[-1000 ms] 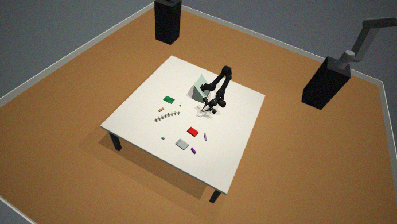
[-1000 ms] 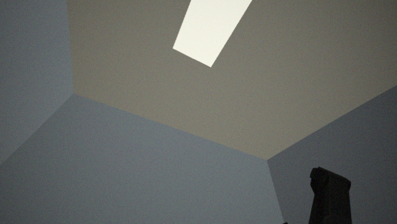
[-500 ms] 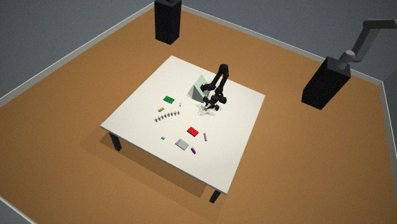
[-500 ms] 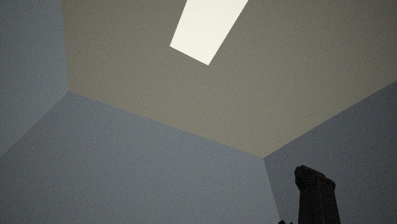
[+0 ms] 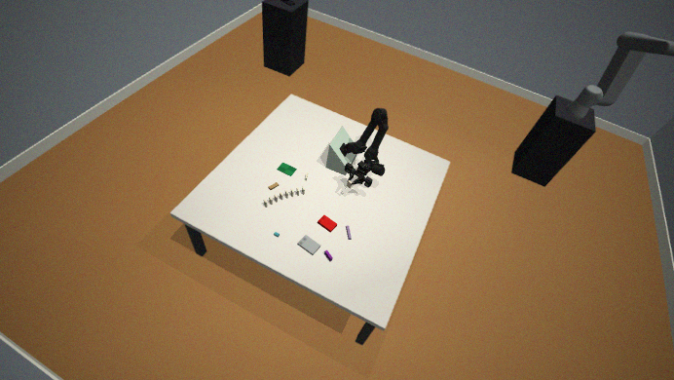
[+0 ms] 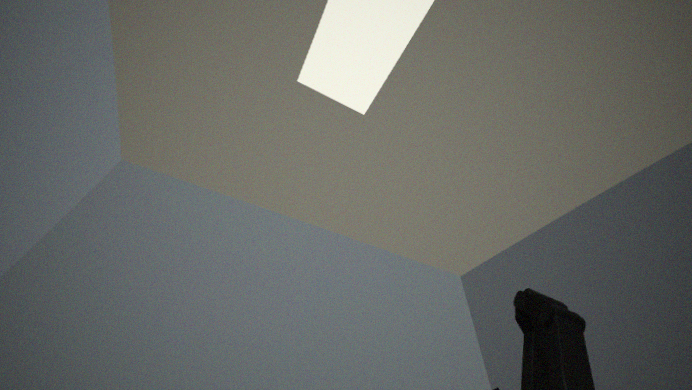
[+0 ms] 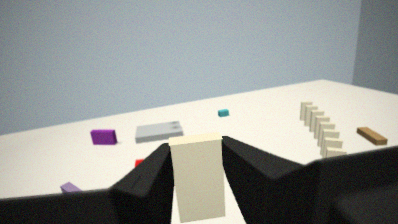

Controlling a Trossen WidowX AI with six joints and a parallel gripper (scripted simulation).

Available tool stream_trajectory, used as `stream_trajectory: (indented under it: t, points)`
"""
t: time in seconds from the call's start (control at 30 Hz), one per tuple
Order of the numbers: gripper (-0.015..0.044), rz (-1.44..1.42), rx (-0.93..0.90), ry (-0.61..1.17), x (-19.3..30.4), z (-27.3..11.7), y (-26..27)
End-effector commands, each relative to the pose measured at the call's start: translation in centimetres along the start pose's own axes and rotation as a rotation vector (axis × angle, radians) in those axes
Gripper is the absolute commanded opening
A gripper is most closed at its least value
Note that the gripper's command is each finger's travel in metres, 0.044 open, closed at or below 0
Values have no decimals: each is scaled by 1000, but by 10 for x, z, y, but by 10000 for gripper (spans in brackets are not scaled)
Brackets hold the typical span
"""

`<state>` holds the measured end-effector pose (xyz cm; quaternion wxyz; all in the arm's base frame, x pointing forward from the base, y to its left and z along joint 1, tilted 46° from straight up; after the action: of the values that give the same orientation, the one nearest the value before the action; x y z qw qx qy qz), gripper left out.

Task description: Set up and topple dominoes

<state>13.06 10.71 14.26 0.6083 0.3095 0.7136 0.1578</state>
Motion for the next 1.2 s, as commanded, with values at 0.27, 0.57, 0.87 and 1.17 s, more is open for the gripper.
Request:
stream_trajectory:
  t: [0.27, 0.57, 0.87, 1.17]
  points:
    - [107, 7, 6, 0, 9, 1, 4]
    - [107, 7, 10, 4, 24, 3, 10]
    - [107, 6, 13, 7, 40, 4, 15]
    - [107, 5, 13, 7, 57, 5, 17]
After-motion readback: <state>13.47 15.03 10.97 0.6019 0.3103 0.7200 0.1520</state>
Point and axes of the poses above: the point midway between the two fingers, 35 mm back from their tips, its own z axis out along the fingers, its own y axis across the jaws, x = y × z, the point moved 9 cm from there along -z, back along the fingers, and after that the axes turned 7 degrees about -z, right-handed, at the moved point
